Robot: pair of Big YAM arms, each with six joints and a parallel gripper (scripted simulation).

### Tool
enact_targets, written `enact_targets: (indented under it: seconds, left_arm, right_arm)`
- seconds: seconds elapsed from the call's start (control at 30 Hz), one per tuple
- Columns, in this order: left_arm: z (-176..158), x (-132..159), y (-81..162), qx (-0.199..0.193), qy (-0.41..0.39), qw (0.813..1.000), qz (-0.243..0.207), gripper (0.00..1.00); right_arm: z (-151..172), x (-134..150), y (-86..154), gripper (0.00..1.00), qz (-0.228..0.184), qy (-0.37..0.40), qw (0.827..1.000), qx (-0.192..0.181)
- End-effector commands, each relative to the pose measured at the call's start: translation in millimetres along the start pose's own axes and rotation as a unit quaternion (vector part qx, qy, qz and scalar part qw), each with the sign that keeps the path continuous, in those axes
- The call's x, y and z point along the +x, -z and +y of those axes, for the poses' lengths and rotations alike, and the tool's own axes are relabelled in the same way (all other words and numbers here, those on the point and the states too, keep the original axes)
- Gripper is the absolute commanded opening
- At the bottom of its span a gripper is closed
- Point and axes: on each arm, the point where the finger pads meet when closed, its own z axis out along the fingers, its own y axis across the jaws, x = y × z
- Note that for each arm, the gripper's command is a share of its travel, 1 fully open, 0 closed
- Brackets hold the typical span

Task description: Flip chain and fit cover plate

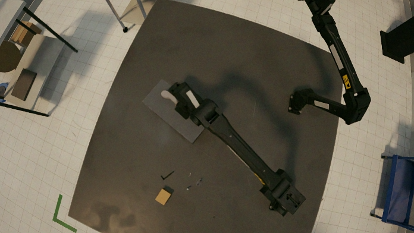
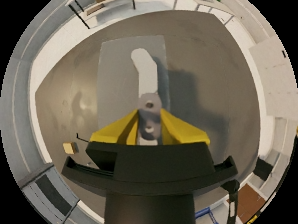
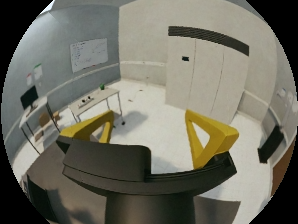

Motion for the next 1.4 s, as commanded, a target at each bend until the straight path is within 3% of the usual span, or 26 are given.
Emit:
enact_targets:
  seconds: [0.0, 0.6, 0.63, 0.67, 1.03, 1.2, 1.37]
  left_arm:
    - [7.1, -10.0, 19.6, -0.003, 0.009, 1.0, -0.023, 0.21]
    - [12.8, -6.3, 13.2, -0.006, 0.013, 1.0, -0.026, 0.21]
    - [4.4, -16.3, 23.8, -0.001, 0.007, 0.999, -0.04, 0.21]
    - [8.6, -3.8, 10.9, -0.004, 0.01, 1.0, -0.024, 0.21]
    - [11.8, -1.4, 8.2, -0.005, 0.014, 1.0, -0.027, 0.21]
    - [7.0, -10.0, 20.0, -0.003, 0.008, 0.999, -0.037, 0.21]
    - [12.5, -5.1, 12.2, -0.005, 0.011, 0.999, -0.032, 0.21]
  right_arm:
    - [5.3, -13.9, 4.2, 1.0, -0.015, 0.0, 1.0, -0.004]
    - [5.3, -13.9, 4.2, 1.0, -0.015, 0.0, 1.0, -0.004]
    - [5.3, -13.9, 4.2, 1.0, -0.015, 0.0, 1.0, -0.004]
    - [5.3, -13.9, 4.2, 1.0, -0.015, 0.0, 1.0, -0.004]
    - [5.3, -13.9, 4.2, 1.0, -0.015, 0.0, 1.0, -0.004]
    - [5.3, -13.9, 4.2, 1.0, -0.015, 0.0, 1.0, -0.004]
    - [5.3, -13.9, 4.2, 1.0, -0.015, 0.0, 1.0, -0.004]
